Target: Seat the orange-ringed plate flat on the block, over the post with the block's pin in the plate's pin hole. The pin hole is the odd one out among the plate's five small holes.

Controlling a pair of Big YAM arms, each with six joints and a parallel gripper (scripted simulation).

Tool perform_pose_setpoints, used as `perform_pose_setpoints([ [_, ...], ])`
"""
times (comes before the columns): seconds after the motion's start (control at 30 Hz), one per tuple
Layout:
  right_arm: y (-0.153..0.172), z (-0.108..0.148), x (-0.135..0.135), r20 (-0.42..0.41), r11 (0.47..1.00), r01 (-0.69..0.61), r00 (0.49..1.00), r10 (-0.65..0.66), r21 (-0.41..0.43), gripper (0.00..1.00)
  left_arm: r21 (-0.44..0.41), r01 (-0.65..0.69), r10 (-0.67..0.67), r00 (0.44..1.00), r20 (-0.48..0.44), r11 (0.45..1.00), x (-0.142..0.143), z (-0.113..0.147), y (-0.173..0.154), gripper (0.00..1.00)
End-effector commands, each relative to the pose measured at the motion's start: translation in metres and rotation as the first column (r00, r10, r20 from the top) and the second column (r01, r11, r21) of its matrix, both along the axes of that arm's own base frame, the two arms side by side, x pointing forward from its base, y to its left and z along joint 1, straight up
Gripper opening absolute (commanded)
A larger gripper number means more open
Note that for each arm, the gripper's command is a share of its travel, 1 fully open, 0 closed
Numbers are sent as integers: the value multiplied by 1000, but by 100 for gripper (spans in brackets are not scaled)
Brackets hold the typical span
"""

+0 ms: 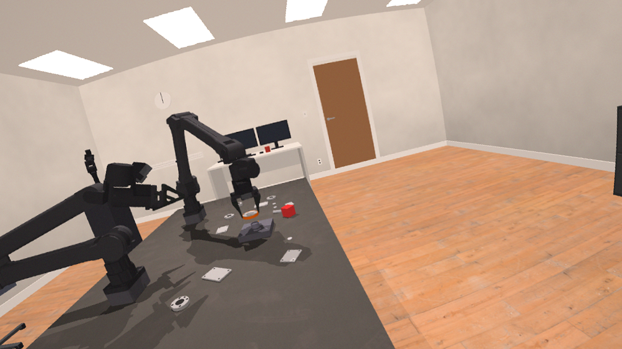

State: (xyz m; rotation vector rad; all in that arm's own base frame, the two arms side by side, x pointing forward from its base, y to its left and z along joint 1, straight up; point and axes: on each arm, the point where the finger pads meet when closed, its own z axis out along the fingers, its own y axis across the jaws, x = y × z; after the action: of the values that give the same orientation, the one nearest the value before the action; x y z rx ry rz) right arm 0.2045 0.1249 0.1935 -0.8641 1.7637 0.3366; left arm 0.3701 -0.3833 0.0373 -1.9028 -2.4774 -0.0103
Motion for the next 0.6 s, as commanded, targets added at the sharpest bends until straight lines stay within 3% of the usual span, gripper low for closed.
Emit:
perform_pose_setpoints([
  [0.0,-2,25,-1,39,1000,3,999,-3,5,100,-32,246,-245,969,28,969,8,17,-9,59],
  [0.13,-2,25,-1,39,1000,3,999,-3,5,100,-29,402,-401,916,30,915,8,16,-9,59],
  [0.33,-2,25,-1,39,1000,3,999,-3,5,100,-25,615,-614,789,36,788,8,16,-9,59],
  [0.4,-2,25,-1,39,1000,3,999,-3,5,100,-25,615,-614,789,36,788,8,16,-9,59],
  [0.57,-2,25,-1,39,1000,3,999,-3,5,100,-18,789,-788,614,40,614,9,17,-10,59],
])
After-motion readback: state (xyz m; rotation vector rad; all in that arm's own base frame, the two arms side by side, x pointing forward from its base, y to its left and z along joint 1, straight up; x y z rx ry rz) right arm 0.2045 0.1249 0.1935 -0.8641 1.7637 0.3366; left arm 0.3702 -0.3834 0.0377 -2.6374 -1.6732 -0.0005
